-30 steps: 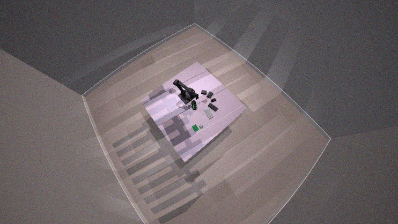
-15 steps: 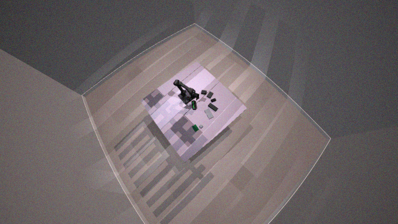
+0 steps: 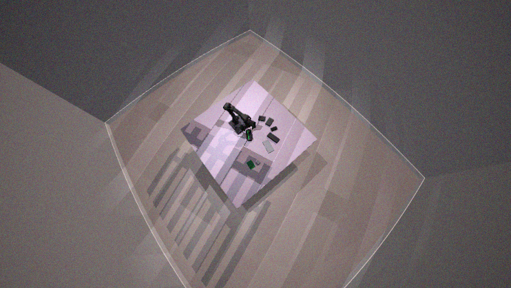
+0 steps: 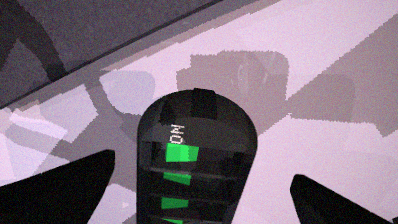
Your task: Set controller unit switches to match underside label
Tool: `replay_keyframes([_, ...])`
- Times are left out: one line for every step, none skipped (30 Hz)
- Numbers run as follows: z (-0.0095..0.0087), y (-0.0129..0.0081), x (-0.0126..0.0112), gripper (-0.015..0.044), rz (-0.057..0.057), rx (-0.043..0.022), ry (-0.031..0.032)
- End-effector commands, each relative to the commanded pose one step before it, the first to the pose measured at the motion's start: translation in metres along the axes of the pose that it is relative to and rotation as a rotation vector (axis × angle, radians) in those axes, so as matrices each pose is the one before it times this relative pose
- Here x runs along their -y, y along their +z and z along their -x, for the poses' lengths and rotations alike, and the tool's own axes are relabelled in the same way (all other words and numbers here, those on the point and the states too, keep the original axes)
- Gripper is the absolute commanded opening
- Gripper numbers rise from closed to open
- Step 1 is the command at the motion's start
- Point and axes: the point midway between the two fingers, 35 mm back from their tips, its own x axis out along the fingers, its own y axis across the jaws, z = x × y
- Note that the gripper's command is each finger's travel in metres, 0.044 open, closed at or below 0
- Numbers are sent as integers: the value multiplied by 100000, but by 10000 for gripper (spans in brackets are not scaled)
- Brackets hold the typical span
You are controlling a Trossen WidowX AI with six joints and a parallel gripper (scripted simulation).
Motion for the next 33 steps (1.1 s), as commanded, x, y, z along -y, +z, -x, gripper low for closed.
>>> replay_keyframes([-951, 237, -270, 440, 335, 299, 1402])
replay_keyframes([-154, 34, -9, 440, 0, 1, 1])
replay_keyframes([-153, 35, -10, 440, 0, 1, 1])
replay_keyframes([-153, 36, -11, 440, 0, 1, 1])
replay_keyframes([-153, 36, -12, 440, 0, 1, 1])
replay_keyframes([-152, 37, -13, 440, 0, 2, 1])
replay_keyframes([-152, 38, -14, 440, 0, 2, 1])
replay_keyframes([-151, 38, -15, 440, 0, 2, 2])
replay_keyframes([-151, 39, -16, 440, 0, 2, 2])
replay_keyframes([-149, 39, -17, 440, 0, 2, 2])
replay_keyframes([-117, 31, -14, 440, 0, 1, 1])
replay_keyframes([-70, 19, -9, 440, 0, 1, 1])
replay_keyframes([-23, 6, -3, 440, 0, 0, 0])
replay_keyframes([0, 0, 0, 414, 0, 0, 0])
replay_keyframes([0, 0, 0, 387, 0, 0, 0])
replay_keyframes([0, 0, 0, 361, 0, 0, 0])
replay_keyframes([0, 0, 0, 355, 0, 0, 0])
replay_keyframes([0, 0, 0, 348, 0, 0, 0])
replay_keyframes([0, 0, 0, 341, 0, 0, 0])
replay_keyframes([0, 0, 0, 335, 0, 0, 0])
replay_keyframes([0, 0, 0, 328, 0, 0, 0])
replay_keyframes([0, 0, 0, 326, 0, 0, 0])
replay_keyframes([0, 0, 0, 326, 0, 0, 0])
replay_keyframes([0, 0, 0, 326, 0, 0, 0])
replay_keyframes([0, 0, 0, 326, 0, 0, 0])
replay_keyframes([0, 0, 0, 326, 0, 0, 0])
replay_keyframes([0, 0, 0, 326, 0, 0, 0])
replay_keyframes([0, 0, 0, 326, 0, 0, 0])
replay_keyframes([0, 0, 0, 326, 0, 0, 0])
replay_keyframes([0, 0, 0, 326, 0, 0, 0])
replay_keyframes([0, 0, 0, 326, 0, 0, 0])
replay_keyframes([14, -8, 0, 326, 0, 0, 0])
replay_keyframes([34, -19, 0, 326, 0, -1, 0])
